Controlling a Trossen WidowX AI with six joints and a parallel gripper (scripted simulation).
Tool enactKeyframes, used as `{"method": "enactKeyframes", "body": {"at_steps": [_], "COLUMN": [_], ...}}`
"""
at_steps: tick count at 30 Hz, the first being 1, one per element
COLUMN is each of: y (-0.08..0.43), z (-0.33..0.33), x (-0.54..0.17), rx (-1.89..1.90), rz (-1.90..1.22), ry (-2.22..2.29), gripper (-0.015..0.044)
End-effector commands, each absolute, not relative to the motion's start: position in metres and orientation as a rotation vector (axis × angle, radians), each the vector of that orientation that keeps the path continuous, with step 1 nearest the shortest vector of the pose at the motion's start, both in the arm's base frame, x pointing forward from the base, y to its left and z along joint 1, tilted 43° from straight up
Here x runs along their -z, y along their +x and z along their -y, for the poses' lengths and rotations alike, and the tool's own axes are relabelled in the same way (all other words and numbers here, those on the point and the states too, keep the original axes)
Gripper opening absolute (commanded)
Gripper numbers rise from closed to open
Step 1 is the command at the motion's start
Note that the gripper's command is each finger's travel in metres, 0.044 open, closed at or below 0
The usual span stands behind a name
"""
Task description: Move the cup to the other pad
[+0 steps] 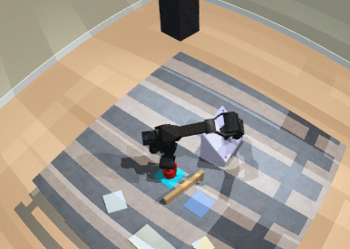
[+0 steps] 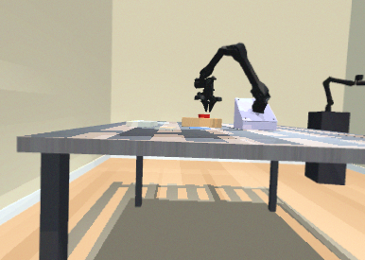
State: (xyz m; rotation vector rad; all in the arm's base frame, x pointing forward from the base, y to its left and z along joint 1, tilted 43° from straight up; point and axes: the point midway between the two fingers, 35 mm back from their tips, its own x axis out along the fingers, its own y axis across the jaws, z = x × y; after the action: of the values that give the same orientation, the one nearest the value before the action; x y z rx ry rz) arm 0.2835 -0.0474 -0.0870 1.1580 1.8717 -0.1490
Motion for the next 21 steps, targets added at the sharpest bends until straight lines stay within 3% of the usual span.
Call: {"method": "enactKeyframes", "body": {"at_steps": [1,13,21], "y": [0.284,0.285,0.291], "z": [0.051,0.053,0.077], "x": [0.082,0.081,0.054], "rx": [0.148,0.149,0.150], "rz": [-1.864,-1.870,-1.866], "ry": [1.150,1.157,1.151], "gripper": [0.0128,0.0440,0.0440]}}
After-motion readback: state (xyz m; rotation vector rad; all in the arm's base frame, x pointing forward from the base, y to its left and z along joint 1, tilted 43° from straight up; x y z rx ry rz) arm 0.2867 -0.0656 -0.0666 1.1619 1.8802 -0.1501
